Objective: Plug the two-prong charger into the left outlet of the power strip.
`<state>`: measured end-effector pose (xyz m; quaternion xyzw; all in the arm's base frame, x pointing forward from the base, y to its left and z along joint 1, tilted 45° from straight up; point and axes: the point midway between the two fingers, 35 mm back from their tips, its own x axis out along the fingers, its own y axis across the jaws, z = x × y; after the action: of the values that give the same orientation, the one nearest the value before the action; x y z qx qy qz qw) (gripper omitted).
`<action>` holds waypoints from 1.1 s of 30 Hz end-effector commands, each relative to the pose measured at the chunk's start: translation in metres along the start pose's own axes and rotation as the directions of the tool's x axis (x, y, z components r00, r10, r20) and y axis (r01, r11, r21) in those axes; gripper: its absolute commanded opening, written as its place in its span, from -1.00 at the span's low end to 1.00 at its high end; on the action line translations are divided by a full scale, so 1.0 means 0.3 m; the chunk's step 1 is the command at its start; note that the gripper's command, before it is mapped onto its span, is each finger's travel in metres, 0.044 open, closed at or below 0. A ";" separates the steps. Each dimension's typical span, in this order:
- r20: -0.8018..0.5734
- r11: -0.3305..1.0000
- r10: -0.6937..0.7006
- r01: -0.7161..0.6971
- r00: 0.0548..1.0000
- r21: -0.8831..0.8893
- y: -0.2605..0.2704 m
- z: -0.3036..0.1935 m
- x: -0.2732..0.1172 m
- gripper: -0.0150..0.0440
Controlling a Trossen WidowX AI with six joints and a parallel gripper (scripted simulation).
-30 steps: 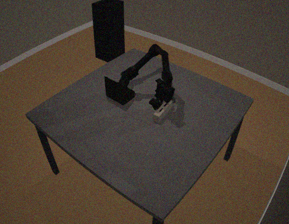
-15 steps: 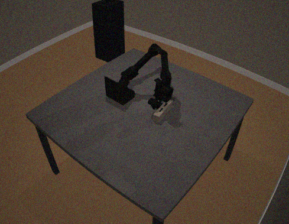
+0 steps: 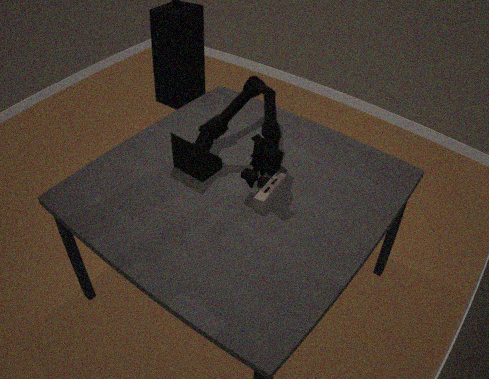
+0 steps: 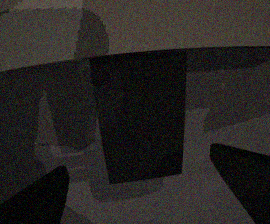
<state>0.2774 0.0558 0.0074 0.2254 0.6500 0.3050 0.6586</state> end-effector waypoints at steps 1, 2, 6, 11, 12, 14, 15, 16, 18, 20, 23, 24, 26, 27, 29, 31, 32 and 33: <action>0.001 1.000 0.000 0.000 1.000 -0.003 0.001 -0.019 0.001 1.00; 0.001 1.000 0.000 0.000 1.000 -0.003 0.001 -0.023 0.002 1.00; 0.001 1.000 0.000 0.000 1.000 -0.003 0.001 -0.039 0.003 1.00; 0.000 1.000 0.000 0.000 1.000 -0.003 0.000 -0.059 0.005 1.00; 0.000 1.000 0.000 0.000 1.000 -0.003 0.000 -0.063 0.005 1.00; 0.000 1.000 0.000 0.000 1.000 -0.002 0.000 -0.070 0.006 1.00; 0.000 1.000 0.000 0.000 1.000 -0.002 0.000 -0.074 0.006 1.00; 0.000 1.000 0.000 0.000 1.000 -0.002 0.000 -0.078 0.007 1.00; 0.000 1.000 0.000 0.000 1.000 -0.002 0.000 -0.086 0.008 1.00; 0.000 1.000 0.001 -0.001 1.000 -0.002 0.000 -0.094 0.009 1.00; 0.000 1.000 0.001 -0.001 1.000 -0.002 0.000 -0.106 0.010 1.00; 0.000 1.000 0.001 -0.001 1.000 -0.002 0.000 -0.110 0.011 1.00; 0.000 1.000 0.001 -0.001 1.000 -0.002 0.000 -0.115 0.011 1.00; 0.013 1.000 0.006 -0.006 1.000 0.003 0.001 -0.099 0.005 1.00; 0.107 1.000 0.005 -0.006 0.994 0.008 -0.003 -0.084 -0.031 1.00; 0.247 1.000 0.003 -0.006 0.969 0.013 -0.006 -0.067 -0.089 1.00; 0.314 1.000 0.002 -0.007 0.949 0.014 -0.007 -0.060 -0.119 1.00; 0.378 1.000 0.001 -0.007 0.926 0.013 -0.007 -0.056 -0.149 1.00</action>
<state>0.2591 0.0351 0.0214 0.2645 0.5709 0.2730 0.7277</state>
